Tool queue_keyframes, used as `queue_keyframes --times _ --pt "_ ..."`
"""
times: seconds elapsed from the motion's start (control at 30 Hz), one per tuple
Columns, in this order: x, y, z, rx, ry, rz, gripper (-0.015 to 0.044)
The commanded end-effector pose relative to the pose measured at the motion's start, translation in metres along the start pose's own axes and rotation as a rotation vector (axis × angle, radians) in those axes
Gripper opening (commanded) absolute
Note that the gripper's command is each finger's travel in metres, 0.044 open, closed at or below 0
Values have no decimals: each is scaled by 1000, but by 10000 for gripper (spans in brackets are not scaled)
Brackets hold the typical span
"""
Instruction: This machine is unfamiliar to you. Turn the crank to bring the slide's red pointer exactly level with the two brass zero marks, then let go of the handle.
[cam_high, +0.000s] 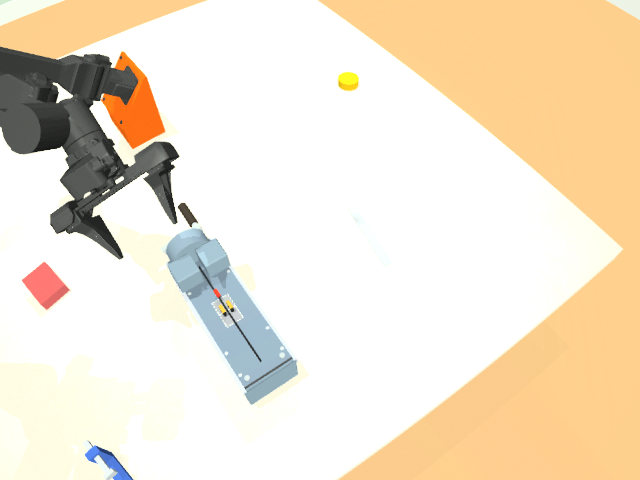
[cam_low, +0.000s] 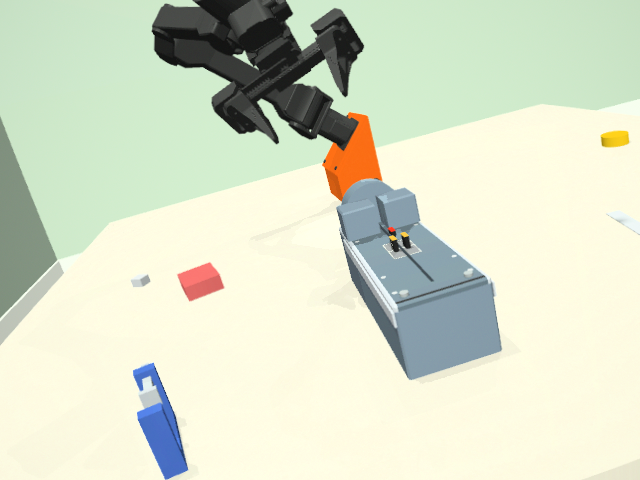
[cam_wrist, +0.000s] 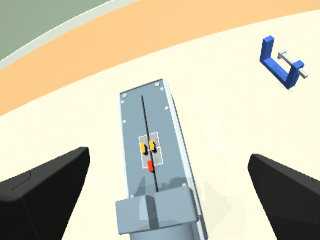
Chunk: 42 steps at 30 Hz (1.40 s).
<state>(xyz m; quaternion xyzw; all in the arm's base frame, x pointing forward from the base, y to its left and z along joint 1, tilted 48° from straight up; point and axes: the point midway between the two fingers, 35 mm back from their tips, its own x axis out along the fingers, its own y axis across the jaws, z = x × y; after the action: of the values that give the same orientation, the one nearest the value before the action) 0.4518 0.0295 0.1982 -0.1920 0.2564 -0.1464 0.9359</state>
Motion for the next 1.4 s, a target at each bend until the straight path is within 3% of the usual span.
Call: queue_keyframes --times 0.0,0.37,0.67,1.37 --pt "11 12 -2 -58 39 -42 440" --pt "40 48 -18 -233 146 -167 440" --pt "74 30 -55 -237 146 -171 440" --pt "72 32 -53 -236 147 -171 440"
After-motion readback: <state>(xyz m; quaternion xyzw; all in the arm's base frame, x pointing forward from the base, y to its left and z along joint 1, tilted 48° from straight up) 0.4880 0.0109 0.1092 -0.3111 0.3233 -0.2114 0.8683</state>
